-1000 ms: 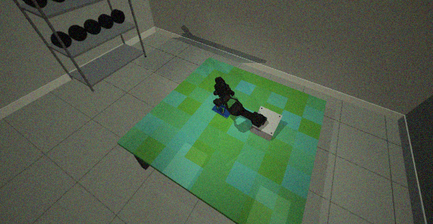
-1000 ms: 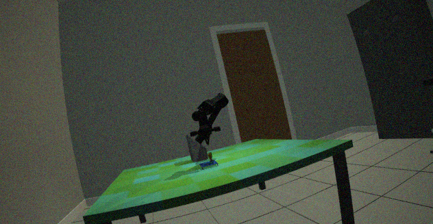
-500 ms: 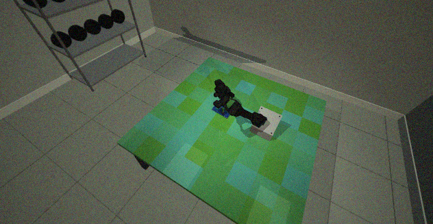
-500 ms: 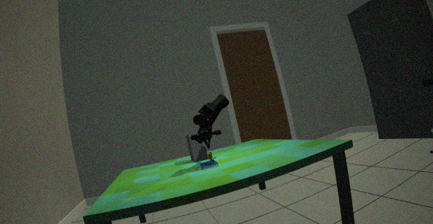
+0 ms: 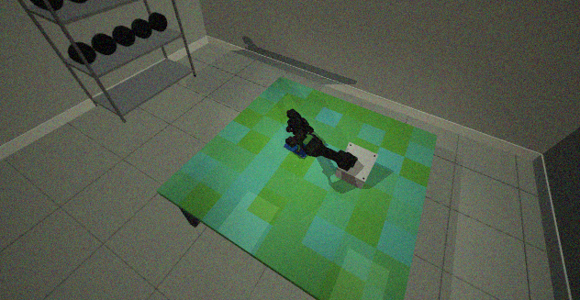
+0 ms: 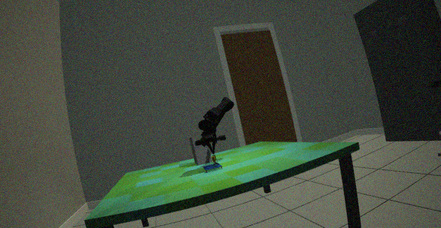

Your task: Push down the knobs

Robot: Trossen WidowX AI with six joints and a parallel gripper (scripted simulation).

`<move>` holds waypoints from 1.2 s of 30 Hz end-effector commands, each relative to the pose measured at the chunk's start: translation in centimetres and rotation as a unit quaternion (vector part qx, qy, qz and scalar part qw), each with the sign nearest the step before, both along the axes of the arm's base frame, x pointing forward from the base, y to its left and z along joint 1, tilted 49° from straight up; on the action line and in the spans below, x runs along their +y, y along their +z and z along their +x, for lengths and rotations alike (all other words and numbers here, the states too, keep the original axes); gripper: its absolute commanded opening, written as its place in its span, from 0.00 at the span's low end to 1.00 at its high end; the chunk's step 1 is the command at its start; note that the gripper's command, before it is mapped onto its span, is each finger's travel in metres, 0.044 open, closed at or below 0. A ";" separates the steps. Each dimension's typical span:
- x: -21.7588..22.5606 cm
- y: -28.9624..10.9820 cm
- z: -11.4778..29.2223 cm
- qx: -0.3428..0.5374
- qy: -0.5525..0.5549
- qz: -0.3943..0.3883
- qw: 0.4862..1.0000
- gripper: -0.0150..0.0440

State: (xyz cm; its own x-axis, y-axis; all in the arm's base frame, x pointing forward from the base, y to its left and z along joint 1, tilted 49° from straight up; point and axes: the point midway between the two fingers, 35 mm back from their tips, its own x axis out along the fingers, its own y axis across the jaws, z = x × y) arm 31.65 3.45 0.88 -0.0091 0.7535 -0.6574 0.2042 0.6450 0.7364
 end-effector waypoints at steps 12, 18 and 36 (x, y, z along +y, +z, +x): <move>0.2 -0.2 -0.2 0.005 -0.003 0.003 1.000 0.25; 0.3 -0.3 -0.2 0.005 -0.003 0.003 1.000 0.25; 0.4 -0.4 -0.2 0.005 -0.003 0.003 1.000 0.25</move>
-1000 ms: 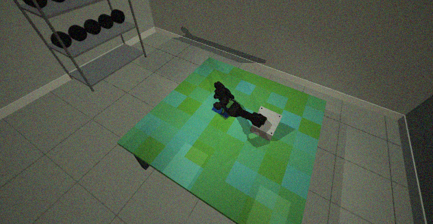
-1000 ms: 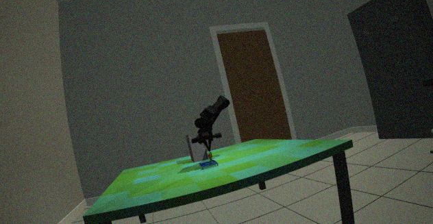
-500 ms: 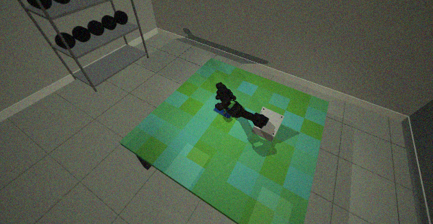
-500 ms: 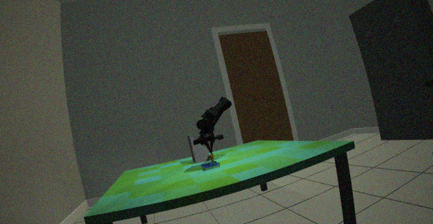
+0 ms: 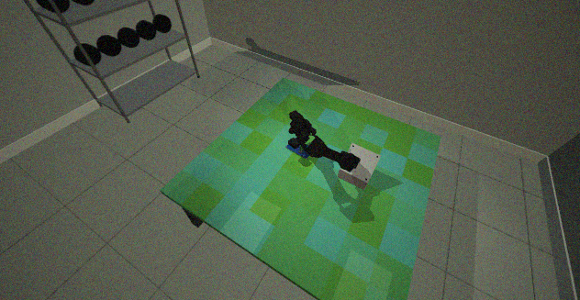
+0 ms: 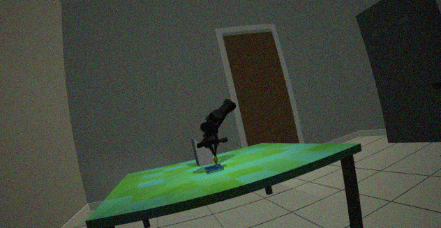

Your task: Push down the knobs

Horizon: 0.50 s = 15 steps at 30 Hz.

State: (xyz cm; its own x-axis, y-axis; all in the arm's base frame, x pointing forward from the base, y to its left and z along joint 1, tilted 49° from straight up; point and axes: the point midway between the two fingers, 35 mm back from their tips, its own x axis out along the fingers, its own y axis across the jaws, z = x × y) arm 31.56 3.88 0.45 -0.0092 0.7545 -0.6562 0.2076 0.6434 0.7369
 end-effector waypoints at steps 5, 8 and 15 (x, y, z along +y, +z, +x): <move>0.0 0.0 -0.1 0.004 -0.002 0.002 1.000 0.25; 0.0 0.0 -0.1 0.004 -0.002 0.002 1.000 0.25; 0.3 -0.2 -0.1 0.004 -0.002 0.002 1.000 0.25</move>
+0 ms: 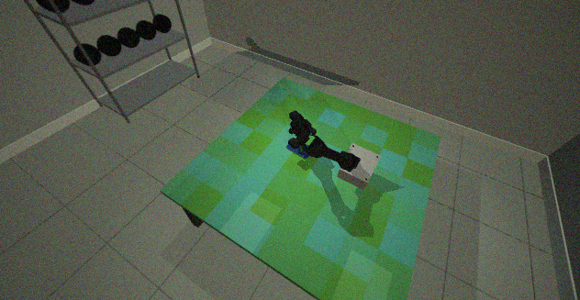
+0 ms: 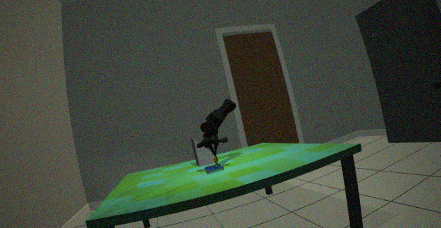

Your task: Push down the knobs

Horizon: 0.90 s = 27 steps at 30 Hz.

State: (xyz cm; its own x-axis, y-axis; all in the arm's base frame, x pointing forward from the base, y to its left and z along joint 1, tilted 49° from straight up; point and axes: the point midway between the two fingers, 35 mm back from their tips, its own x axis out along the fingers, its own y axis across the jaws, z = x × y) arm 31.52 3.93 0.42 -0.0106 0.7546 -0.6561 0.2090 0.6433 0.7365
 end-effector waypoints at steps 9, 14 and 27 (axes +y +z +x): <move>0.3 -0.2 -0.1 0.003 -0.002 0.002 1.000 0.25; 0.5 -0.4 -0.1 0.003 -0.002 0.002 1.000 0.25; 0.6 -0.5 -0.1 0.003 -0.002 0.002 1.000 0.25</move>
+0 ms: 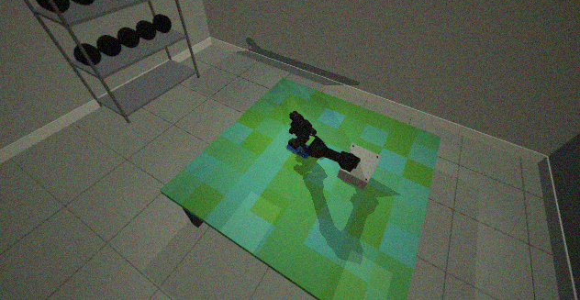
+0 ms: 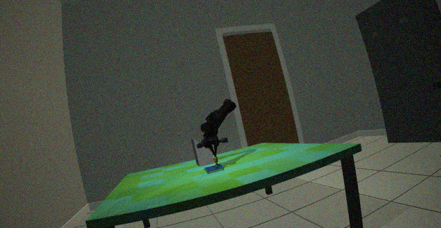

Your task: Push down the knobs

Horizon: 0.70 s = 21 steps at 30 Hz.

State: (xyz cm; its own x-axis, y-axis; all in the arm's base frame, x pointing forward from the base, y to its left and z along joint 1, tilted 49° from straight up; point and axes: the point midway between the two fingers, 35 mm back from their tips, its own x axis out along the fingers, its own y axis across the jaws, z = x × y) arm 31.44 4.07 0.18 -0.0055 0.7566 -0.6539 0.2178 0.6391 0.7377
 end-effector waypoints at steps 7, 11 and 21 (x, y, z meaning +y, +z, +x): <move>0.7 -0.4 0.0 0.001 0.003 0.001 1.000 0.25; 0.7 -0.4 0.0 0.001 0.003 0.001 1.000 0.25; 0.9 -0.6 0.0 0.001 0.003 0.001 1.000 0.25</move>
State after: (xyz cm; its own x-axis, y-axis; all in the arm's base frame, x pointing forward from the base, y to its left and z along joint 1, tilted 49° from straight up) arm 31.45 4.45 -0.11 -0.0036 0.7554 -0.6553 0.2186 0.6401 0.7366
